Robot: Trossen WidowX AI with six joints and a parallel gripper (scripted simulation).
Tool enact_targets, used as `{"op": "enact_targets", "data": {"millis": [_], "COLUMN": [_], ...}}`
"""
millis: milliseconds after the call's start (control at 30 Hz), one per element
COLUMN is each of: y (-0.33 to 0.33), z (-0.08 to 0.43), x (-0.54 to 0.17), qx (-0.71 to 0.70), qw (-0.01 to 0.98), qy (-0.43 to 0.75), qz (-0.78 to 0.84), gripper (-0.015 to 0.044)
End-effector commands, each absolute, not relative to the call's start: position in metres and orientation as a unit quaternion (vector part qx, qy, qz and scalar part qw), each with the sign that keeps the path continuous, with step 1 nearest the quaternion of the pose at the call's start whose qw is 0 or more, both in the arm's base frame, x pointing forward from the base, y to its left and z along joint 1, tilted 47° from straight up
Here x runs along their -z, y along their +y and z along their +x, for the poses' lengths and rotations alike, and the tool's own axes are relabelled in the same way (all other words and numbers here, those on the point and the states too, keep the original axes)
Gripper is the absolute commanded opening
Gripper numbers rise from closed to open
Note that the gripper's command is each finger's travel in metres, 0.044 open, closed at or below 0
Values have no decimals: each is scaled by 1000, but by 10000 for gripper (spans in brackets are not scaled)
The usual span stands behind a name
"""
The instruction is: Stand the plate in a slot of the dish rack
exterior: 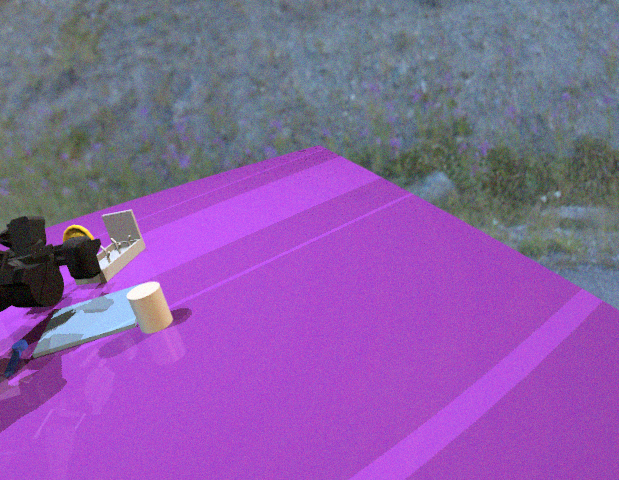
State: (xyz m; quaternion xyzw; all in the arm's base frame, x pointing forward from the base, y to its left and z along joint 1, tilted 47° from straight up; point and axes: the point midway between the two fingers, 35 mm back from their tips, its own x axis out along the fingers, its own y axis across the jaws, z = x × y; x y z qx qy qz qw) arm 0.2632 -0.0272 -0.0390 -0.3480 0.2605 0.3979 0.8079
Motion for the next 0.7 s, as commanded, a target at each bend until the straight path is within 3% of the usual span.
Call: {"op": "enact_targets", "data": {"millis": [0,667], "y": [-23,-16], "z": [265,275], "x": [43,60], "qx": [-400,-398], "qw": [808,808], "qy": [261,259], "qz": [-346,-350], "gripper": [0,0]}}
